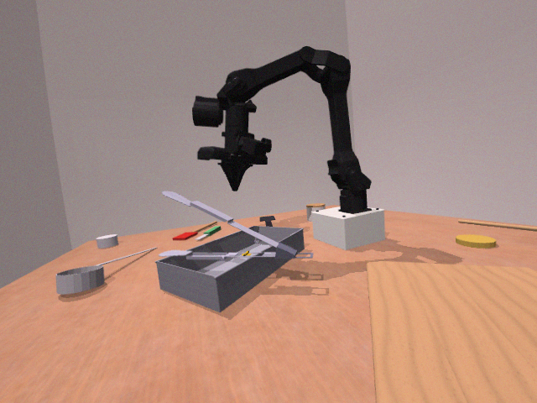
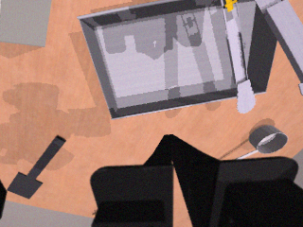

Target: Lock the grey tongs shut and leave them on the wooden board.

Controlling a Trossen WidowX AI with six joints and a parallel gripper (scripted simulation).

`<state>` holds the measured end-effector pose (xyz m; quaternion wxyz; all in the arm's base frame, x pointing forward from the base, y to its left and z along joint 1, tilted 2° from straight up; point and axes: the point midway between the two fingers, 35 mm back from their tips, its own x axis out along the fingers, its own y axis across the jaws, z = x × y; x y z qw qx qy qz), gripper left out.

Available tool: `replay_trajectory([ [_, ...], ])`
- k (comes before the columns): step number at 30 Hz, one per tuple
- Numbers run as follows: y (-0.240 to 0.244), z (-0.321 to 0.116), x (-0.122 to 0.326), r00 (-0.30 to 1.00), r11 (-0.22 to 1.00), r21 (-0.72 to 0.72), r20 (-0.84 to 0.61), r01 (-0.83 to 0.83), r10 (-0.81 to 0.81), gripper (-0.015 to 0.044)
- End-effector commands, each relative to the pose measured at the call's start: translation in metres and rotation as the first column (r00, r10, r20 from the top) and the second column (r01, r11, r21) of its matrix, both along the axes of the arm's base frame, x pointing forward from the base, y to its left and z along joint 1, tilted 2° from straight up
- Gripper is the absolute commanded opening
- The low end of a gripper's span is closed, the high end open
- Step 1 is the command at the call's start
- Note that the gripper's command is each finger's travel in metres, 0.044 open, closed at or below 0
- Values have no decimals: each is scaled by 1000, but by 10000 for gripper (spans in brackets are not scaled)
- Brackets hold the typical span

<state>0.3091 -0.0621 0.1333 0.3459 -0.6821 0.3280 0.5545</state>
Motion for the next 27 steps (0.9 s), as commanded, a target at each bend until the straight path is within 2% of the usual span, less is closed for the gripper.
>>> replay_trajectory([
  [1,64,-15,13,973,975,32,-57,-221,223,-150],
  [4,111,-27,14,923,928,55,-98,-368,371,-150],
  [6,122,-30,13,907,913,61,-107,-402,407,-150],
  [27,123,-52,15,907,914,62,-108,-401,406,-150],
])
